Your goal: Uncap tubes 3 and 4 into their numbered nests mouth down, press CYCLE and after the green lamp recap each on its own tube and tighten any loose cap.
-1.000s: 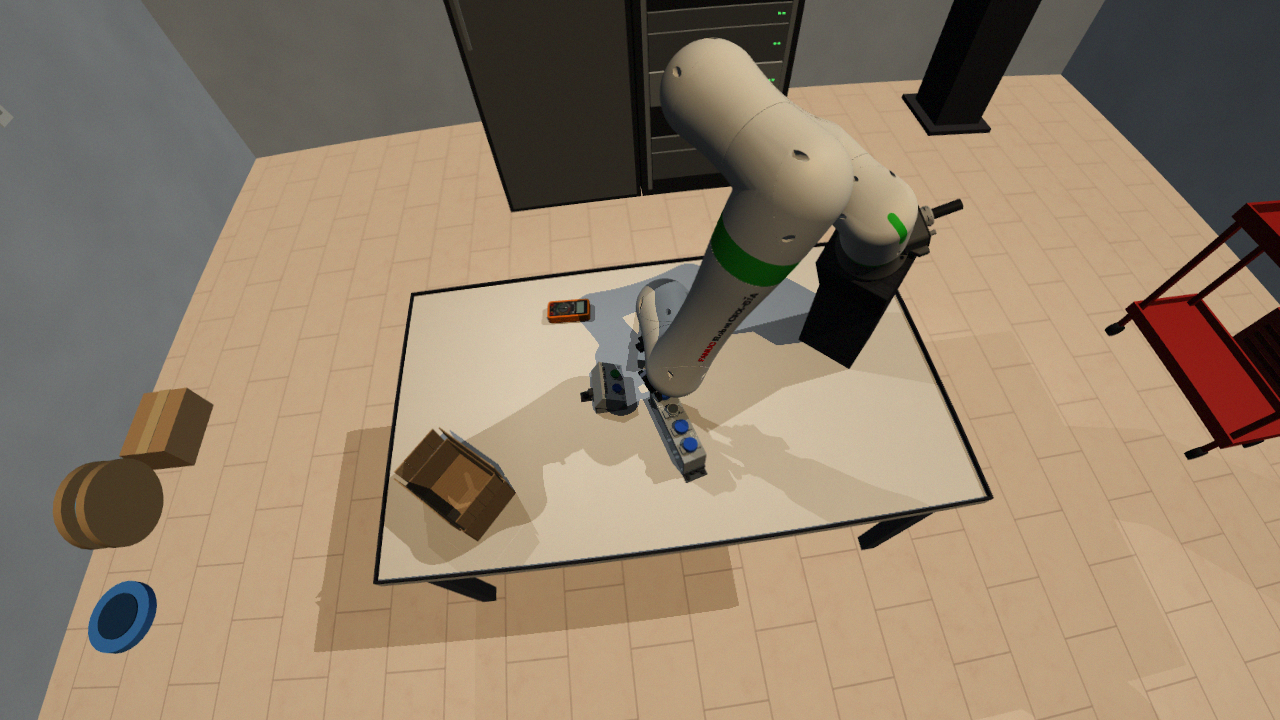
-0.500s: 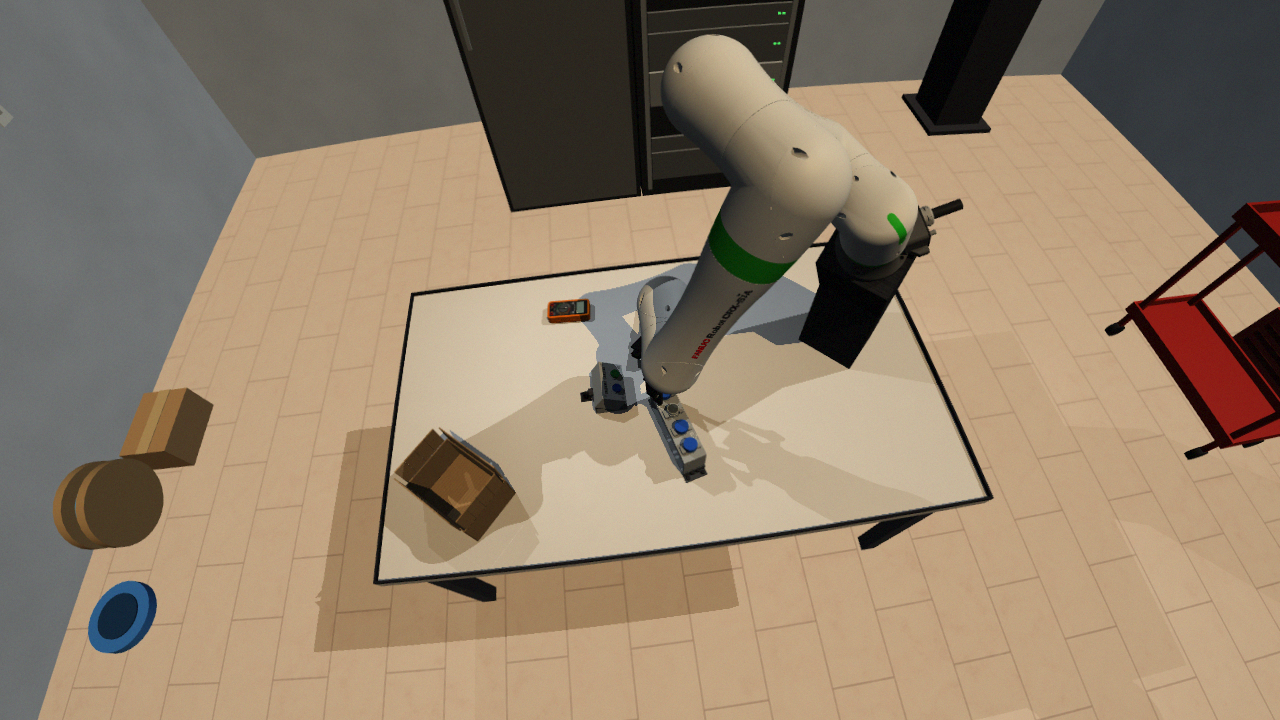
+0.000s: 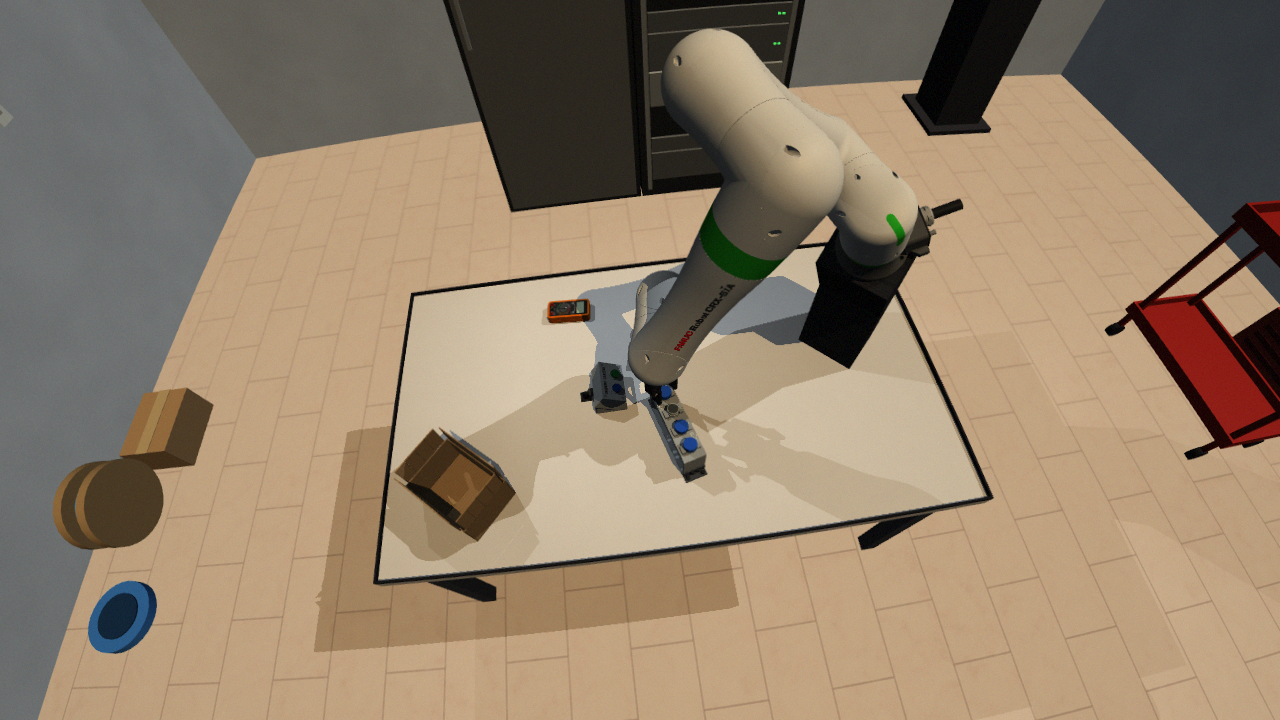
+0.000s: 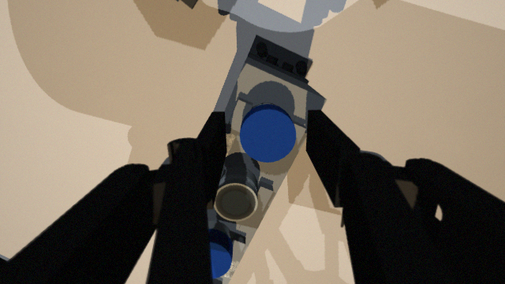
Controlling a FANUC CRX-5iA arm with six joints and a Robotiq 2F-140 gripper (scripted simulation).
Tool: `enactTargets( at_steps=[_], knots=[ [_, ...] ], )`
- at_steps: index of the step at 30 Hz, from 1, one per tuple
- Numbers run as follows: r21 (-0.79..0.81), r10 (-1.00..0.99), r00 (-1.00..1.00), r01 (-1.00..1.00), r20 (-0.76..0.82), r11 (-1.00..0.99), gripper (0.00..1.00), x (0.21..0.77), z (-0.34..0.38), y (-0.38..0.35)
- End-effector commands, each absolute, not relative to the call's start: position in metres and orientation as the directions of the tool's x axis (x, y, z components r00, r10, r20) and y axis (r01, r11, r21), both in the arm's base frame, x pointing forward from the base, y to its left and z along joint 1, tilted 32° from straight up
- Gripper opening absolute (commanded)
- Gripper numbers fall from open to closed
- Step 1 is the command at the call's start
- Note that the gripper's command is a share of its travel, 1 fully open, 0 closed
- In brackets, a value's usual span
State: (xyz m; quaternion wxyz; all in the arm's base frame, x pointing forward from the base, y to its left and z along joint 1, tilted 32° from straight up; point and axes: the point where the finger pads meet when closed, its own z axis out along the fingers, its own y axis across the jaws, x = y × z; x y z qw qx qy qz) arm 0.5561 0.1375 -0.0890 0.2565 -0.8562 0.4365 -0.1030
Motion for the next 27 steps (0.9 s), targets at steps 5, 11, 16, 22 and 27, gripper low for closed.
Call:
enactTargets(
  at_steps=[5, 11, 16, 22, 27],
  knots=[
    [-0.458, -0.933, 0.249, -0.882, -0.259, -0.108, 0.41, 0.5565, -0.0886, 0.1371],
    [-0.368, -0.925, -0.007, -0.916, -0.379, 0.158, 0.41, 0.5565, -0.0886, 0.1371],
    [-0.278, -0.869, -0.205, -0.893, -0.450, 0.354, 0.41, 0.5564, -0.0887, 0.1371],
    [-0.269, -0.864, -0.222, -0.890, -0.452, 0.369, 0.41, 0.5563, -0.0887, 0.1371],
    [-0.269, -0.864, -0.222, -0.890, -0.452, 0.369, 0.30, 0.5563, -0.0887, 0.1373]
  ],
)
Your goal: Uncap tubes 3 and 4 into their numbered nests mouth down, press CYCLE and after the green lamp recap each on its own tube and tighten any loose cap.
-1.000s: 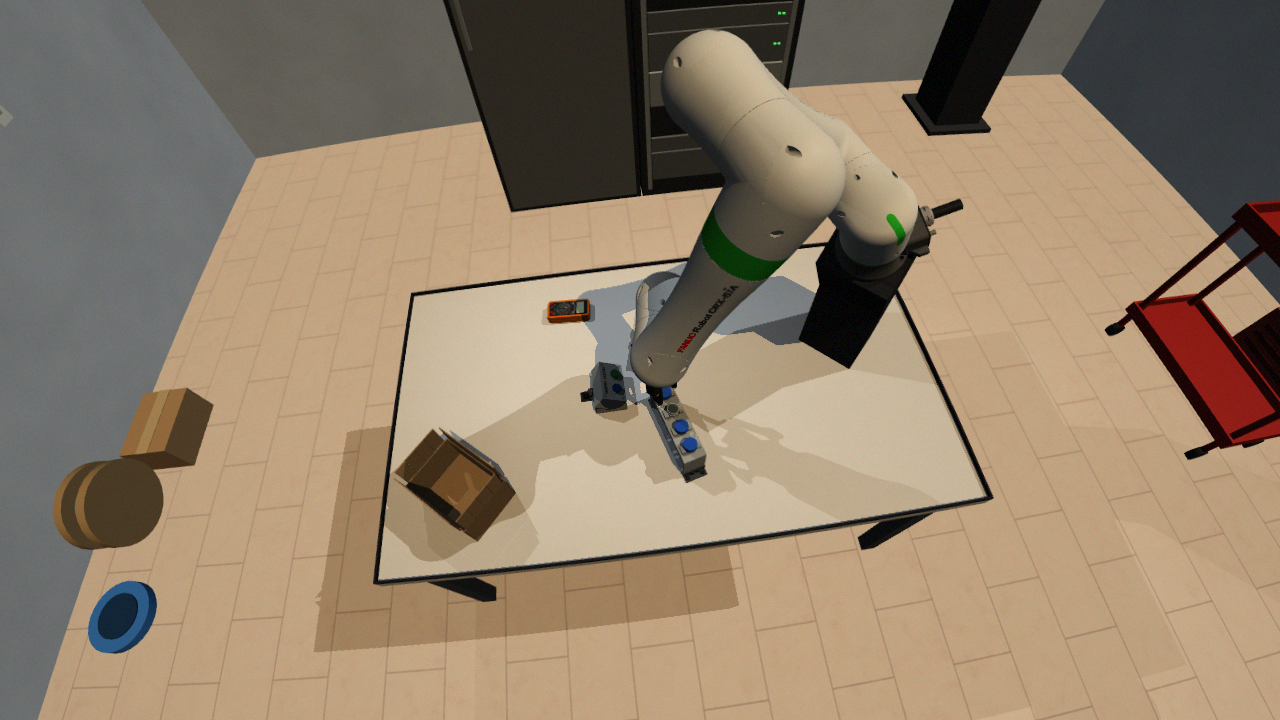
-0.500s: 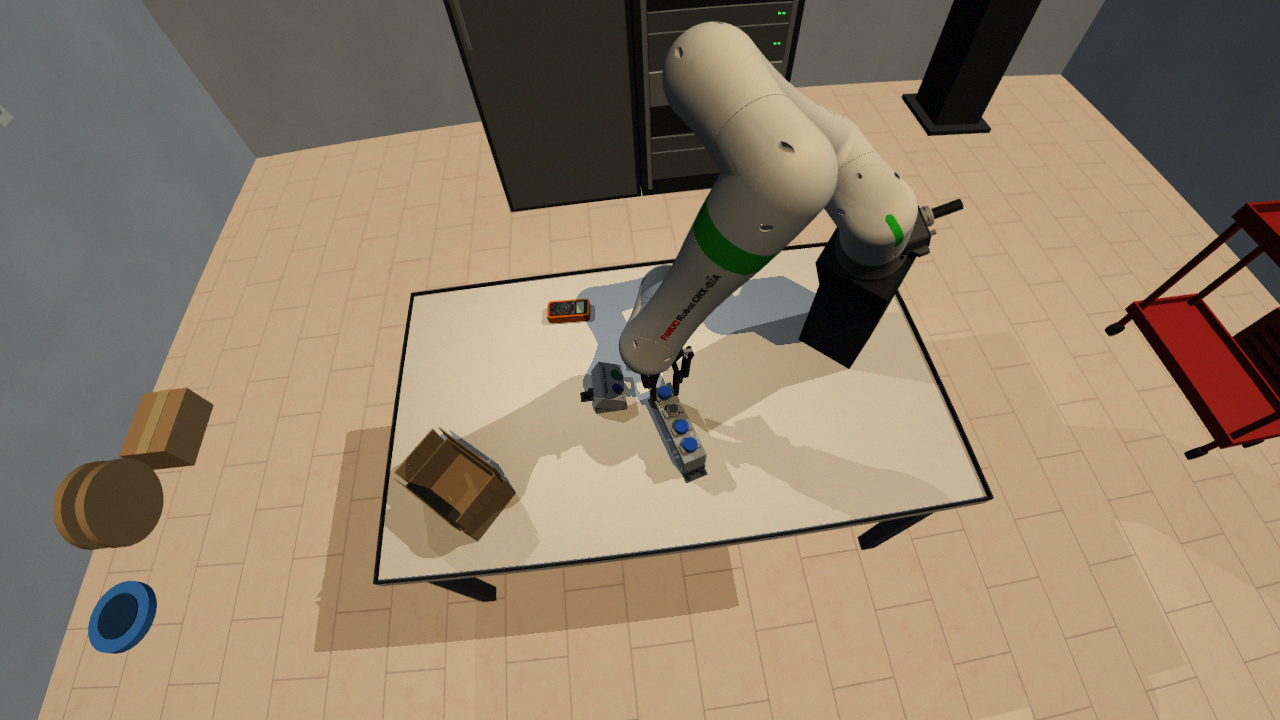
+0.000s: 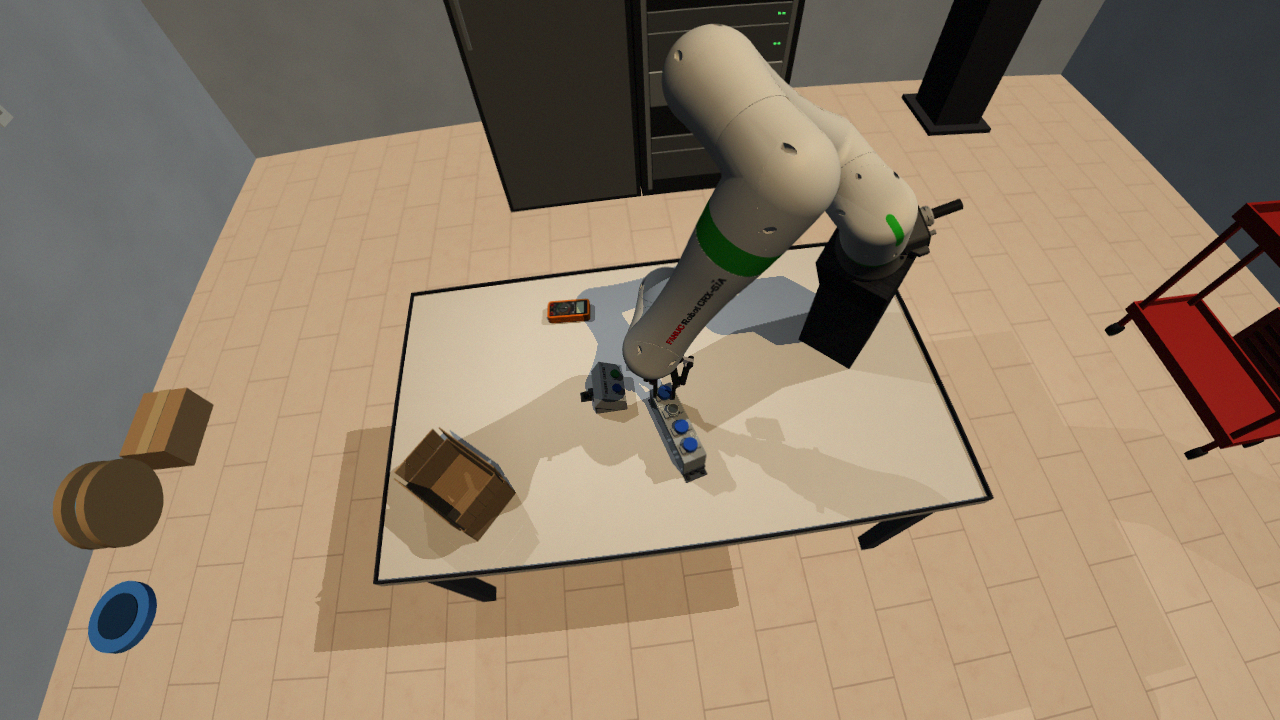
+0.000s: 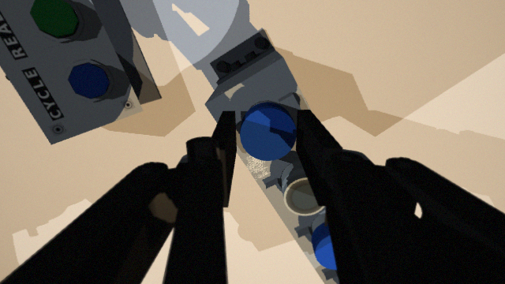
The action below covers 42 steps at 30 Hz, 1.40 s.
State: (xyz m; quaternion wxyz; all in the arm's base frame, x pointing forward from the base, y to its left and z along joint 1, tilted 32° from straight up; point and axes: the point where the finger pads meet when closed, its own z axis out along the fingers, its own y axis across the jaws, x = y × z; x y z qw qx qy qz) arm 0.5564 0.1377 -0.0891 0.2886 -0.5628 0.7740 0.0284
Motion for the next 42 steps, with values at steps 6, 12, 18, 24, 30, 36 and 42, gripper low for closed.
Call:
enactTargets(
  at_steps=[6, 12, 18, 24, 30, 36, 42],
  knots=[
    [-0.269, -0.864, -0.222, -0.890, -0.452, 0.369, 0.30, 0.5563, -0.0887, 0.1373],
    [-0.269, -0.864, -0.222, -0.890, -0.452, 0.369, 0.30, 0.5563, -0.0887, 0.1373],
    [-0.372, -0.928, 0.005, -0.917, -0.372, 0.144, 0.30, 0.5562, -0.0884, 0.1373],
    [-0.466, -0.929, 0.276, -0.874, -0.245, -0.137, 0.30, 0.5562, -0.0883, 0.1372],
    [-0.505, -0.884, 0.444, -0.802, -0.148, -0.319, 0.30, 0.5561, -0.0881, 0.1372],
    [-0.525, -0.757, 0.653, -0.643, 0.003, -0.557, 0.30, 0.5560, -0.0880, 0.1371],
    [-0.526, -0.752, 0.660, -0.637, 0.007, -0.564, 0.30, 0.5559, -0.0878, 0.1370]
  ],
)
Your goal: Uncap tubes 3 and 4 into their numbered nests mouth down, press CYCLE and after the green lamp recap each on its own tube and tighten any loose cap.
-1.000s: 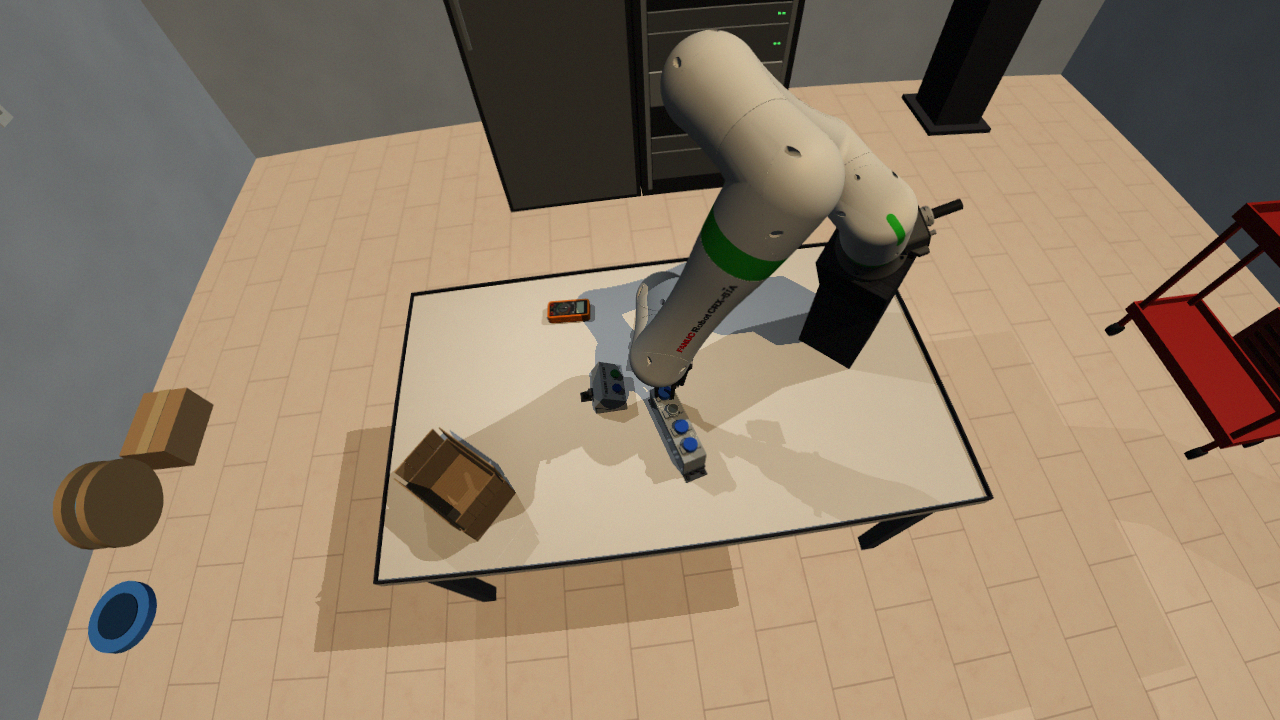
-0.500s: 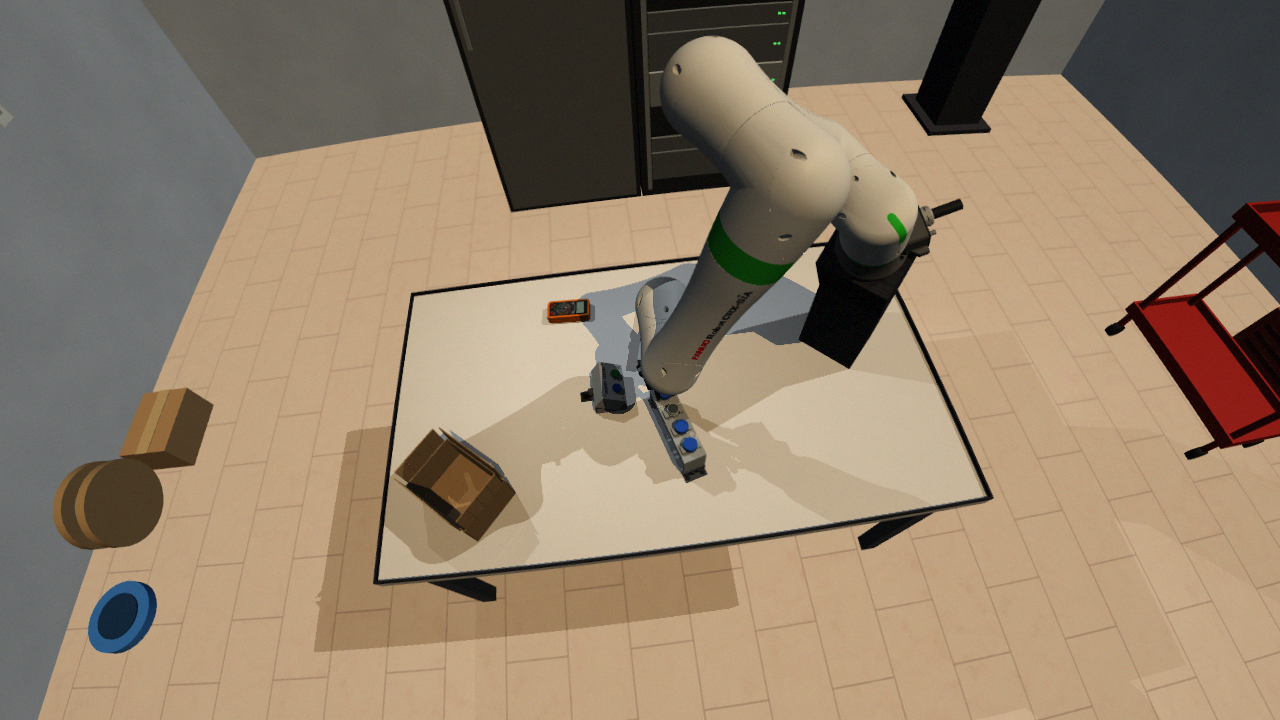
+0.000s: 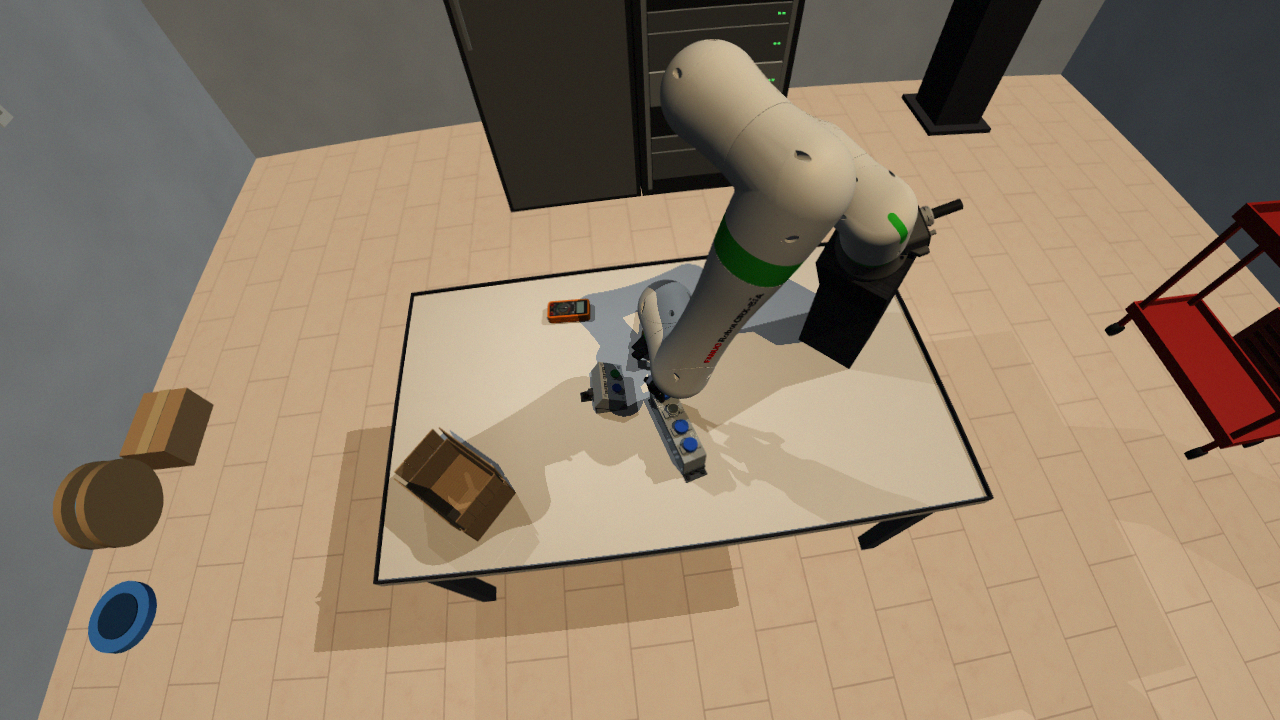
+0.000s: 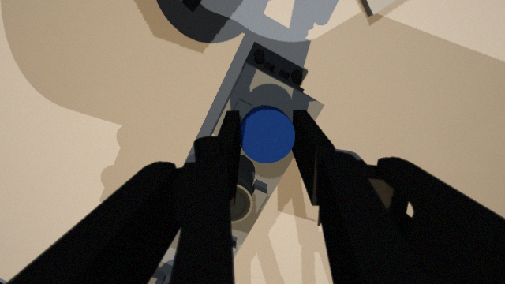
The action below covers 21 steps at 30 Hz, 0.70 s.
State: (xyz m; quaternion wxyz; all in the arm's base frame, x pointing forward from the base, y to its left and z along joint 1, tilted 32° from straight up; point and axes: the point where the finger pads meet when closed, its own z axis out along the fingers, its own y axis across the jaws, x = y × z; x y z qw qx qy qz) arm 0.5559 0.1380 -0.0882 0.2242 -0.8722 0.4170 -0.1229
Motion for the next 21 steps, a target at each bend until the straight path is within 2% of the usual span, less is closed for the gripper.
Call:
enactTargets(
  at_steps=[1, 4, 5, 15, 18, 20, 21],
  knots=[
    [-0.526, -0.752, 0.660, -0.637, 0.007, -0.564, 0.30, 0.5559, -0.0878, 0.1370],
    [-0.526, -0.752, 0.660, -0.637, 0.007, -0.564, 0.30, 0.5559, -0.0877, 0.1370],
    [-0.526, -0.752, 0.660, -0.637, 0.007, -0.564, 0.41, 0.5561, -0.0881, 0.1372],
    [-0.526, -0.752, 0.660, -0.637, 0.007, -0.564, 0.41, 0.5561, -0.0881, 0.1372],
    [-0.511, -0.868, 0.482, -0.780, -0.124, -0.360, 0.41, 0.5563, -0.0887, 0.1373],
    [-0.511, -0.868, 0.482, -0.780, -0.124, -0.360, 0.41, 0.5563, -0.0887, 0.1373],
    [-0.499, -0.895, 0.415, -0.818, -0.166, -0.287, 0.41, 0.5563, -0.0886, 0.1373]
  ],
)
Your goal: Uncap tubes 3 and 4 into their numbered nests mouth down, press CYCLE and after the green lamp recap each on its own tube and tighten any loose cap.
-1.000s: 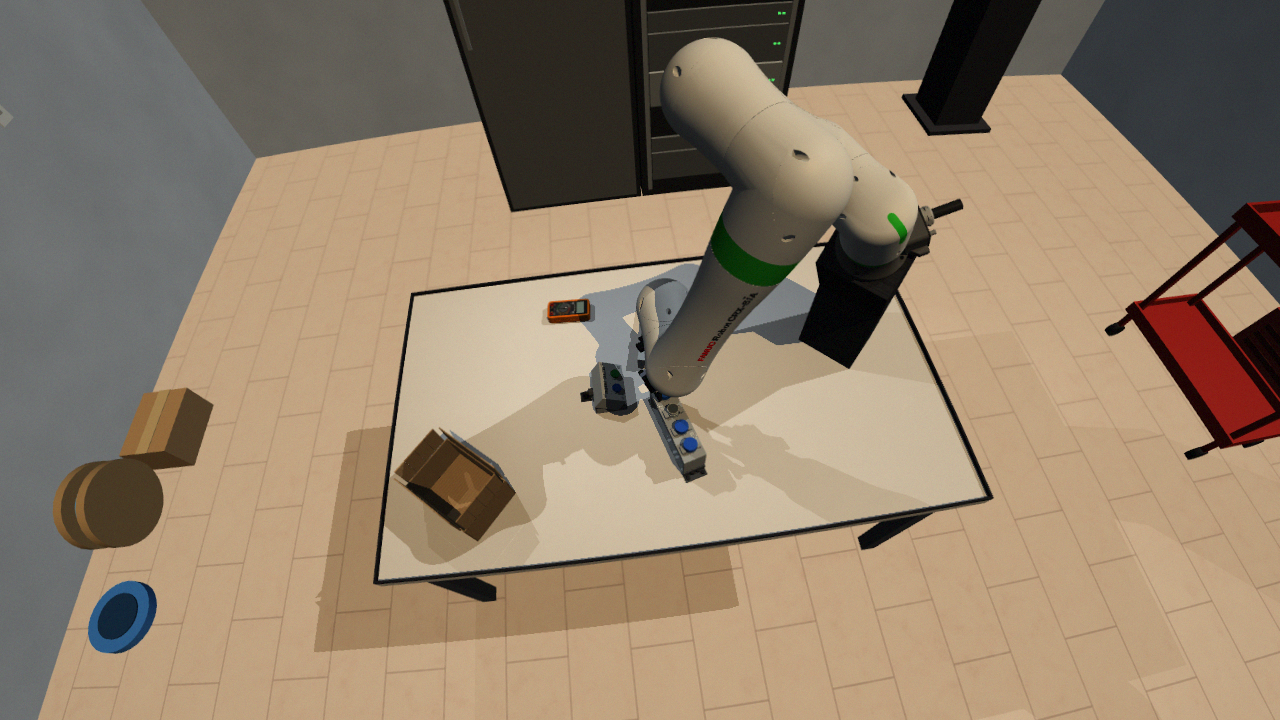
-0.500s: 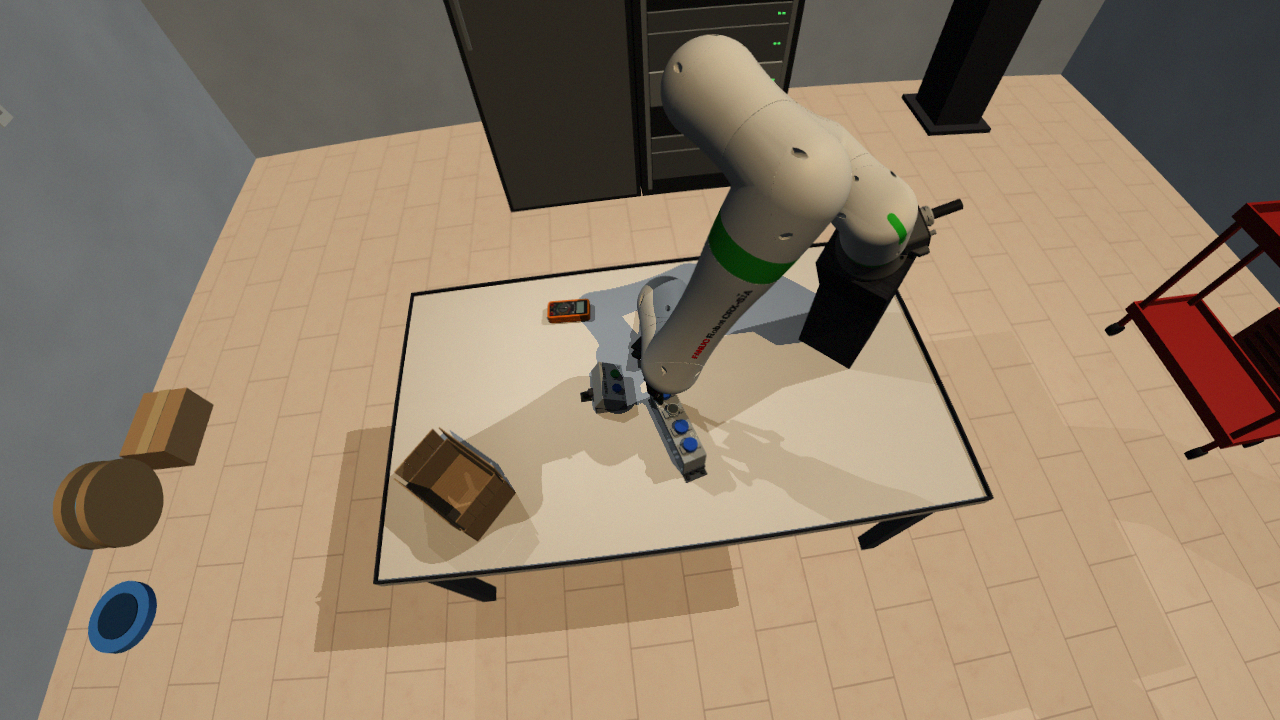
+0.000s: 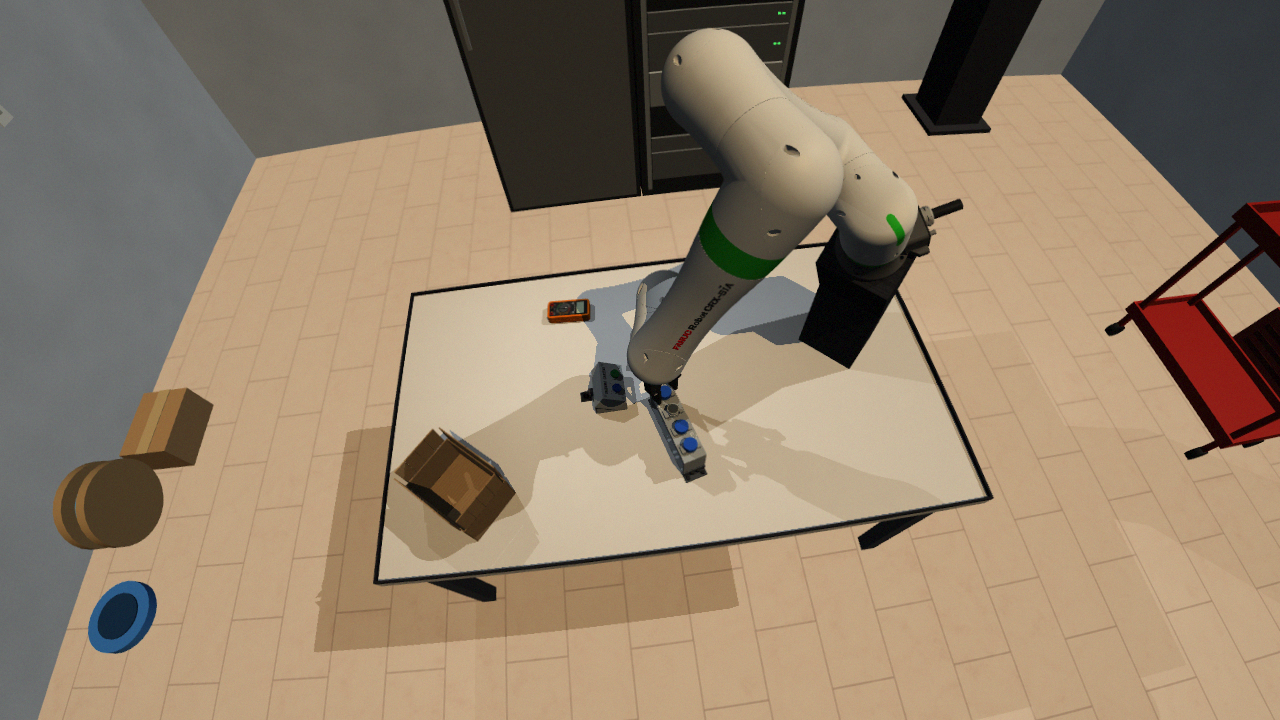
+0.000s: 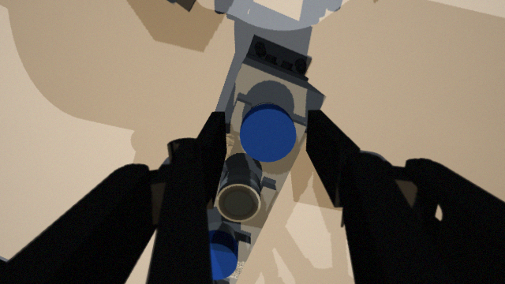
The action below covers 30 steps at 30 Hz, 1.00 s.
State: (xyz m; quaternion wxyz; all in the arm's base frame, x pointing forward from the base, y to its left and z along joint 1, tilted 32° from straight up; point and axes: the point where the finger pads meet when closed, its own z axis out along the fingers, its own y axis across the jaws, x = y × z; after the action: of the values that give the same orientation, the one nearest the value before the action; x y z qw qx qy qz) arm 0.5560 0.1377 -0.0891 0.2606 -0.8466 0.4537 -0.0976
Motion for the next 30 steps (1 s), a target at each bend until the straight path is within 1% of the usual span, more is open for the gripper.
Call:
enactTargets(
  at_steps=[1, 7, 14, 16, 17, 24, 25, 30],
  knots=[
    [-0.484, -0.915, 0.346, -0.849, -0.207, -0.212, 0.41, 0.5563, -0.0887, 0.1373],
    [-0.414, -0.938, 0.112, -0.909, -0.328, 0.036, 0.41, 0.5563, -0.0886, 0.1373],
    [-0.296, -0.882, -0.169, -0.900, -0.439, 0.319, 0.41, 0.5563, -0.0887, 0.1372],
    [-0.296, -0.882, -0.169, -0.900, -0.439, 0.319, 0.41, 0.5563, -0.0887, 0.1372],
    [-0.269, -0.864, -0.222, -0.890, -0.452, 0.369, 0.41, 0.5563, -0.0887, 0.1372],
    [-0.269, -0.864, -0.222, -0.890, -0.452, 0.369, 0.41, 0.5562, -0.0887, 0.1372],
    [-0.269, -0.864, -0.222, -0.890, -0.452, 0.369, 0.30, 0.5562, -0.0888, 0.1372],
    [-0.269, -0.864, -0.222, -0.890, -0.452, 0.369, 0.30, 0.5562, -0.0888, 0.1372]
  ],
)
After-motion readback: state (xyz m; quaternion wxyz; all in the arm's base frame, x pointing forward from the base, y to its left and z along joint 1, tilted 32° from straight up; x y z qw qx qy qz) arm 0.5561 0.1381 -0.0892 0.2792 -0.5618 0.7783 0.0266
